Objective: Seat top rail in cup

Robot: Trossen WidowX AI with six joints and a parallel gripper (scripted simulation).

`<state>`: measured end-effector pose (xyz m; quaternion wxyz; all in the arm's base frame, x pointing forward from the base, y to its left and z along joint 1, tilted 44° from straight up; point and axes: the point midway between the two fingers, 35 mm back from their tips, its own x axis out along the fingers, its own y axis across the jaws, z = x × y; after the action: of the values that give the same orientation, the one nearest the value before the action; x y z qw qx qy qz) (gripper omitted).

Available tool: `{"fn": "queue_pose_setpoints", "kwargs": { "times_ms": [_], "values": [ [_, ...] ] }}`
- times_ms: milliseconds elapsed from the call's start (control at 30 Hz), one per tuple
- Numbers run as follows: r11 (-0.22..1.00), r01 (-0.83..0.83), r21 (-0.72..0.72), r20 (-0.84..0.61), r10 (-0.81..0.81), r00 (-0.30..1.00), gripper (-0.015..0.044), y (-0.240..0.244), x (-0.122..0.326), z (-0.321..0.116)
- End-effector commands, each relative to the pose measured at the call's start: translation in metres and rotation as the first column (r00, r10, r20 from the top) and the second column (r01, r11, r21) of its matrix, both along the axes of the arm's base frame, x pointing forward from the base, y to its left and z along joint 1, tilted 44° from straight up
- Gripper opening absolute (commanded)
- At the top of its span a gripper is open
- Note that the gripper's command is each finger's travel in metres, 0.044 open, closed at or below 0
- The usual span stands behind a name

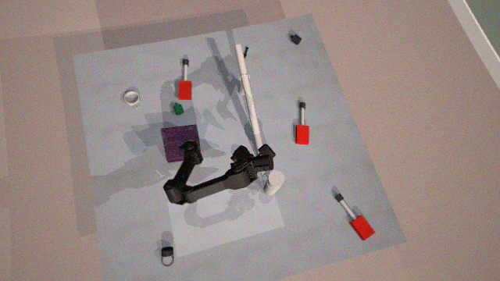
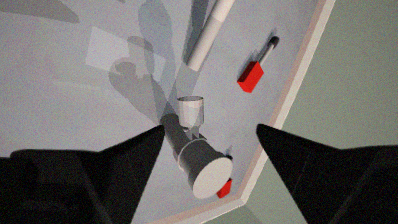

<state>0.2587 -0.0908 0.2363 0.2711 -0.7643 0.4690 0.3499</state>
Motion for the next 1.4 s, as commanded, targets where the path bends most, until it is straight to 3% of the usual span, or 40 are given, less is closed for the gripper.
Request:
{"fn": "queue_pose_setpoints", "kwargs": {
  "times_ms": [0,200,1367],
  "values": [
    [1.000,-0.009,0.000,-0.013,0.009,1.000,0.0440,-0.004,-0.003,-0.006],
    [1.000,-0.009,-0.003,-0.011,0.009,1.000,0.0440,-0.029,-0.010,-0.032],
    [1.000,-0.009,-0.005,-0.009,0.009,1.000,0.0440,-0.056,0.007,-0.072]
  ]
}}
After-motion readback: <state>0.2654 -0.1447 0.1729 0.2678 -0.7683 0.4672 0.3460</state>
